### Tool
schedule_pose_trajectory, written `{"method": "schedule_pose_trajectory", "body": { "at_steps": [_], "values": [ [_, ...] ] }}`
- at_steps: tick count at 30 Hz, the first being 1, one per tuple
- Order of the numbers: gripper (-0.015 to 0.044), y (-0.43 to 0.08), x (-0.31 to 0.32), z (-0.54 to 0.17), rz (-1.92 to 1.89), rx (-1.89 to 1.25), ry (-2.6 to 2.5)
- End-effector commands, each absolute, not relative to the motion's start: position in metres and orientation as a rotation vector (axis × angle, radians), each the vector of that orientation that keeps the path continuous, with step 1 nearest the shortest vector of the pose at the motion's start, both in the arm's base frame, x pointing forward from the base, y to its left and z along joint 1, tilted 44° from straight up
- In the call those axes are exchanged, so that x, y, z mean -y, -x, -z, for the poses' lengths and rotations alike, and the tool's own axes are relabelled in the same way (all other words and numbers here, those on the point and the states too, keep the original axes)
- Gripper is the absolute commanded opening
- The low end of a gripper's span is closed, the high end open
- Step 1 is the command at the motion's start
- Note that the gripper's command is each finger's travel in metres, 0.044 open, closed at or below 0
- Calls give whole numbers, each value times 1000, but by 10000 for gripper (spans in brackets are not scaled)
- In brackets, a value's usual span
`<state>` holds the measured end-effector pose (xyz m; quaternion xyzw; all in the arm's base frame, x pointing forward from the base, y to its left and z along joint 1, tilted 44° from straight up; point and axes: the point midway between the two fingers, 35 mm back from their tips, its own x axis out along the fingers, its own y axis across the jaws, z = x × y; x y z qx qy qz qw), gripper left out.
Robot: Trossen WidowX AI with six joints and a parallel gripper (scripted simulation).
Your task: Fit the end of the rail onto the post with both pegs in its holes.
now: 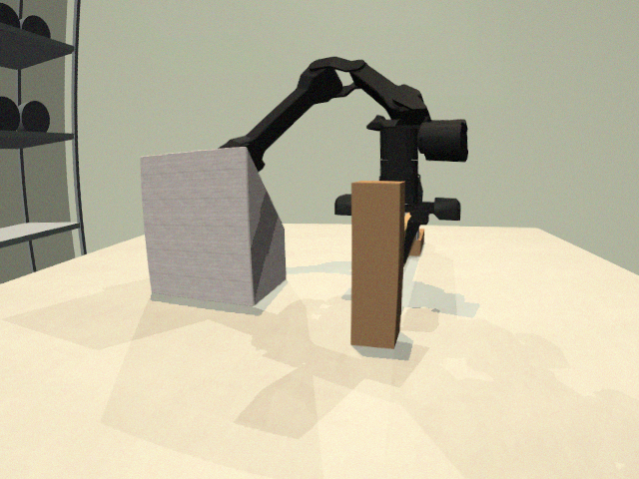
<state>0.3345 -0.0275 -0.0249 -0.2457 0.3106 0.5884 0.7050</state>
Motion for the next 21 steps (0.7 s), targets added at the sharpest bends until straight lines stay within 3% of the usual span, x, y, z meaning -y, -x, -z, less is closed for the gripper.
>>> {"method": "schedule_pose_trajectory", "body": {
  "at_steps": [1, 21],
  "values": [
    [0, -335, 29, 24, -1302, -687, 546],
    [0, -336, 26, 22, -1302, -687, 546]
  ]
}}
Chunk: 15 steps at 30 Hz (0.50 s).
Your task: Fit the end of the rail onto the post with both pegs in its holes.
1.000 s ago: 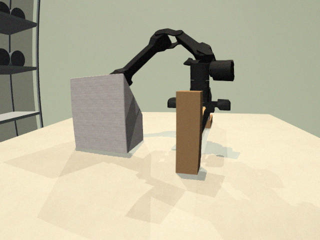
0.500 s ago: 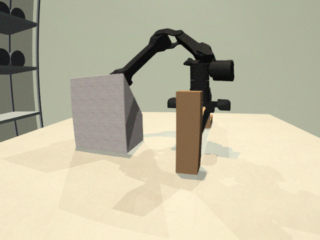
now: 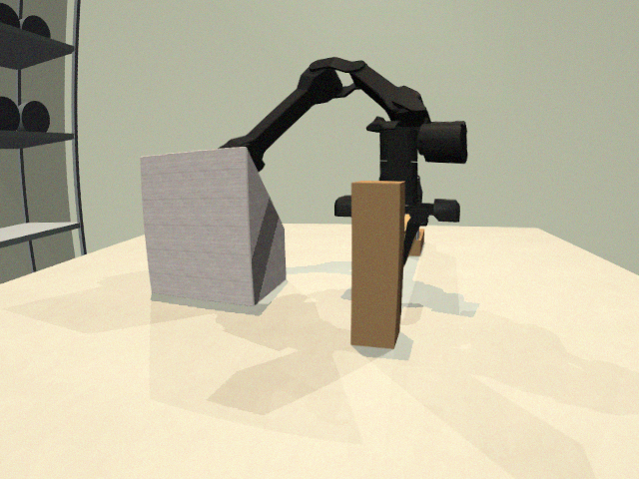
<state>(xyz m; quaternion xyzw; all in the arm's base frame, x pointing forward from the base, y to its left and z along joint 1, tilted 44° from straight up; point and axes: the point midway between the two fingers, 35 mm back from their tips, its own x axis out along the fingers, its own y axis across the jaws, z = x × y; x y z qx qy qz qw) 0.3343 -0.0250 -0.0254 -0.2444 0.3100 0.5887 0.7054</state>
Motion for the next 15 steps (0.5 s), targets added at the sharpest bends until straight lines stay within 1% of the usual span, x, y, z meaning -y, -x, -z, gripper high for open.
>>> {"method": "schedule_pose_trajectory", "body": {
  "at_steps": [1, 15],
  "values": [
    [0, -336, 26, 22, -1302, -687, 546],
    [0, -335, 28, 21, -1302, -687, 546]
  ]
}}
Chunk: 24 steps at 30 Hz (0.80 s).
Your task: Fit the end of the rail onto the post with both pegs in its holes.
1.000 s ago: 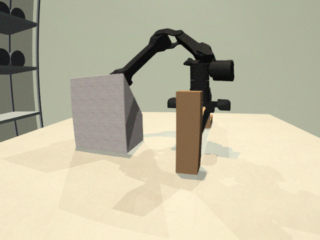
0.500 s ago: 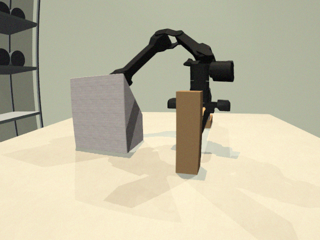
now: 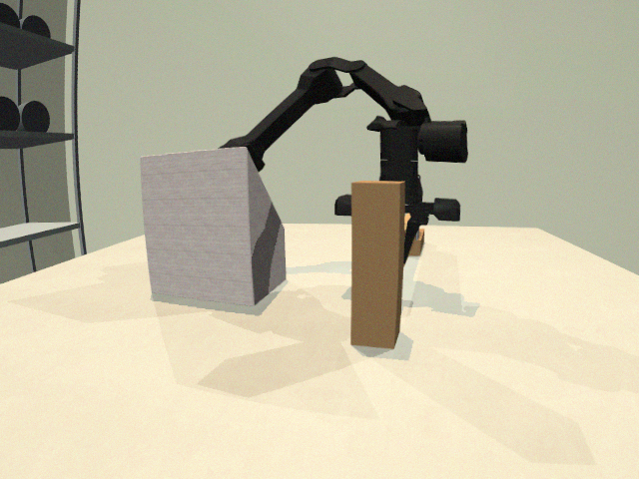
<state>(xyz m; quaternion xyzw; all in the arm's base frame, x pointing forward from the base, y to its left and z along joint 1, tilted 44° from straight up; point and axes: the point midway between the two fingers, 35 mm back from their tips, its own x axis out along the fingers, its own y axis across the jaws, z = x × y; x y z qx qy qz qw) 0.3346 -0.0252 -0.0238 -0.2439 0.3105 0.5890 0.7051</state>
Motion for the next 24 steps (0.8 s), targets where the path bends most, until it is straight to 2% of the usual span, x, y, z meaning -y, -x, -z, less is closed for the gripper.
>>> {"method": "schedule_pose_trajectory", "body": {
  "at_steps": [1, 24],
  "values": [
    [0, -335, 28, 21, -1302, -687, 546],
    [0, -334, 32, 25, -1302, -687, 546]
  ]
}}
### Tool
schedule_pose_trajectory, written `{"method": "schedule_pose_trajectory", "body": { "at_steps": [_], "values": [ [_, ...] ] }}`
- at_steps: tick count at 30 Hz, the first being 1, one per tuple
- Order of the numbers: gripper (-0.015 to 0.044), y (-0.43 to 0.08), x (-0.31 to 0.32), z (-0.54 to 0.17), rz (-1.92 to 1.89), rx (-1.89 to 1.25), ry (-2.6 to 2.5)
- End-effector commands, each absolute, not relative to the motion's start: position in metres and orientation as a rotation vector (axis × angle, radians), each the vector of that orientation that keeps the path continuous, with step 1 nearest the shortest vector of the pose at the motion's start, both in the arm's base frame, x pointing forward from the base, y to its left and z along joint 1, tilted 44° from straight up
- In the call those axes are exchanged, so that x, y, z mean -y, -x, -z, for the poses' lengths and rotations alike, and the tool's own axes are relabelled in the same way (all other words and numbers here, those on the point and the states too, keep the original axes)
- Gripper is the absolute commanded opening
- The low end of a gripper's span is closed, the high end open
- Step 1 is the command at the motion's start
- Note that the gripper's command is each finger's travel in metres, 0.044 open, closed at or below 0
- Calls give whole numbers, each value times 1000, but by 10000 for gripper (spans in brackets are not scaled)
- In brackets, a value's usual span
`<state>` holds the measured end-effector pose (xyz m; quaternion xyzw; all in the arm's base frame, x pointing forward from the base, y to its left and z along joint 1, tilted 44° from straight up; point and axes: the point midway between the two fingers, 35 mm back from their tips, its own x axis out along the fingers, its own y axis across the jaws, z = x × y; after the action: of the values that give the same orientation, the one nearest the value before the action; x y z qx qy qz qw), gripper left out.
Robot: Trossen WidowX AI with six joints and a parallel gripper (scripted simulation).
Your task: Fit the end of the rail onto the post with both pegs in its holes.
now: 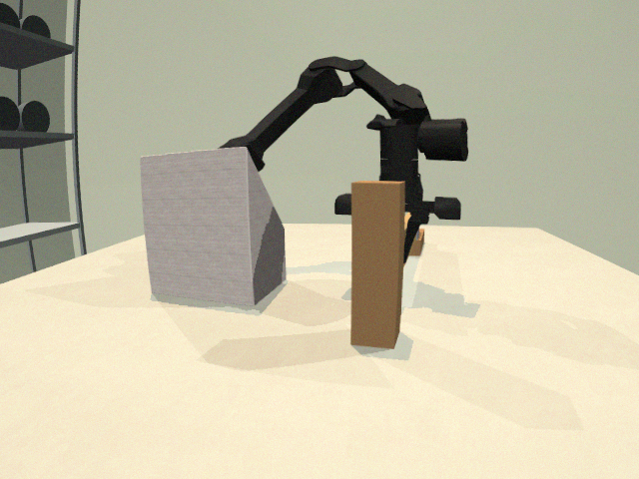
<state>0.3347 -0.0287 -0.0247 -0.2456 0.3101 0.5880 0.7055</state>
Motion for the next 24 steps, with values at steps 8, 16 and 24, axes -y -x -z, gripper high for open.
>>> {"method": "schedule_pose_trajectory", "body": {
  "at_steps": [8, 16, 24],
  "values": [
    [0, -334, 33, 28, -1302, -687, 546],
    [0, -333, 33, 30, -1302, -687, 546],
    [0, -333, 35, 32, -1302, -687, 547]
  ]
}}
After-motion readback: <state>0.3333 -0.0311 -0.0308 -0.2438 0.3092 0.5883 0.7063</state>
